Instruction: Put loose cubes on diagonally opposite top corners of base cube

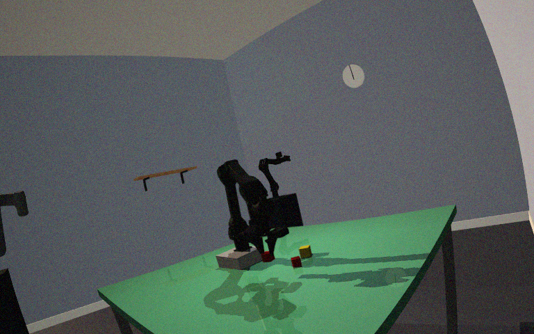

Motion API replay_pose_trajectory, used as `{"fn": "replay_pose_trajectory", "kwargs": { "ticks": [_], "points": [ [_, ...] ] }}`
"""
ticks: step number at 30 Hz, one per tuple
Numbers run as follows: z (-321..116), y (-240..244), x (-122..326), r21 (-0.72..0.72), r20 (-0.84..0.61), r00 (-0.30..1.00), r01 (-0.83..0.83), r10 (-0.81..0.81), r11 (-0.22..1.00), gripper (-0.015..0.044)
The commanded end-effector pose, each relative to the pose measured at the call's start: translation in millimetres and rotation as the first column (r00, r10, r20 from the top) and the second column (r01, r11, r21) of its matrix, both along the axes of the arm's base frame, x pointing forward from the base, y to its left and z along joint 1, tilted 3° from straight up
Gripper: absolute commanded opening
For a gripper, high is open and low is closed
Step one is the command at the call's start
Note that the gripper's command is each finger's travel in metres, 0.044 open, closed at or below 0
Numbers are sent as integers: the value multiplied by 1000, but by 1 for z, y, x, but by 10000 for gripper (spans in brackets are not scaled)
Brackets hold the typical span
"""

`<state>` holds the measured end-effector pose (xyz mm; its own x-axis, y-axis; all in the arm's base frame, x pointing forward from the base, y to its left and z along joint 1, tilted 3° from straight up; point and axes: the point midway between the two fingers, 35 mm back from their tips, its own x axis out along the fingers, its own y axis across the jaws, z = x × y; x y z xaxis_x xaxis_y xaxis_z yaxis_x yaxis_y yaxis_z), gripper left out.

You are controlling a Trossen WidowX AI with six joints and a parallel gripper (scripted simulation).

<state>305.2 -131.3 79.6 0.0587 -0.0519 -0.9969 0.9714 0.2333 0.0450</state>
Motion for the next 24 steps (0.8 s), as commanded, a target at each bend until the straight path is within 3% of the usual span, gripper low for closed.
{"fn": "replay_pose_trajectory", "kwargs": {
  "ticks": [1,11,24],
  "points": [
    [15,1,0,1,10,1000,3,-3,1000,105],
    [45,4,-6,2,9,1000,3,-3,1000,105],
    [40,32,3,2,8,993,-118,118,993,105]
  ]
}}
